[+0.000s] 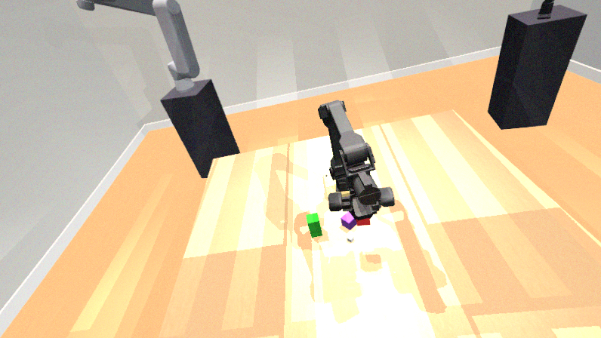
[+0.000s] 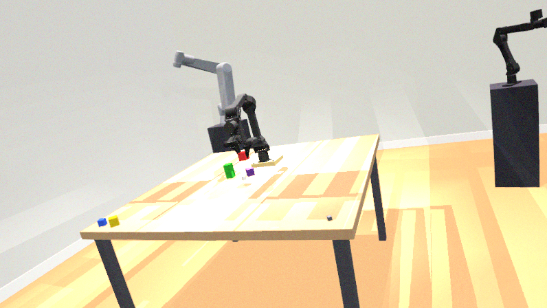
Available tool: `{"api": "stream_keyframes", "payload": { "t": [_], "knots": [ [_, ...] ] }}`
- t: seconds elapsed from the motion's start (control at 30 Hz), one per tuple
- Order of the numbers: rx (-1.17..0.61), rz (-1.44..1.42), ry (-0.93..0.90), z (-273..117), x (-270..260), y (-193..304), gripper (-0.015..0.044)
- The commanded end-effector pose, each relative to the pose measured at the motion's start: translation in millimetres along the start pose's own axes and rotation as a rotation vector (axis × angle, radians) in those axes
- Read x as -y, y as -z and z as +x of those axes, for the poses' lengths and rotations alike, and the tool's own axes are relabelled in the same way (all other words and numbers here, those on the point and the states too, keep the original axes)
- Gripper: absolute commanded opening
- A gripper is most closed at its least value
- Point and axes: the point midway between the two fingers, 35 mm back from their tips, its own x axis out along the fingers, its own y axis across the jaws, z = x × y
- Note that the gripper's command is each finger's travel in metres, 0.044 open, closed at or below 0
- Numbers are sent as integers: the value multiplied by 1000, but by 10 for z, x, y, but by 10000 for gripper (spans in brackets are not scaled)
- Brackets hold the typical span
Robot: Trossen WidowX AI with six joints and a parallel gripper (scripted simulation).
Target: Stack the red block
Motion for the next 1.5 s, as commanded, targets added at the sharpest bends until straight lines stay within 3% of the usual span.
{"api": "stream_keyframes", "payload": {
  "t": [0.0, 1.1, 1.47],
  "knots": [
    [1, -6, 5, -1, 173, 19, 0],
    [-8, -5, 22, 20, 1652, 615, 0],
    [-9, -5, 23, 123, 1707, 667, 0]
  ]
}}
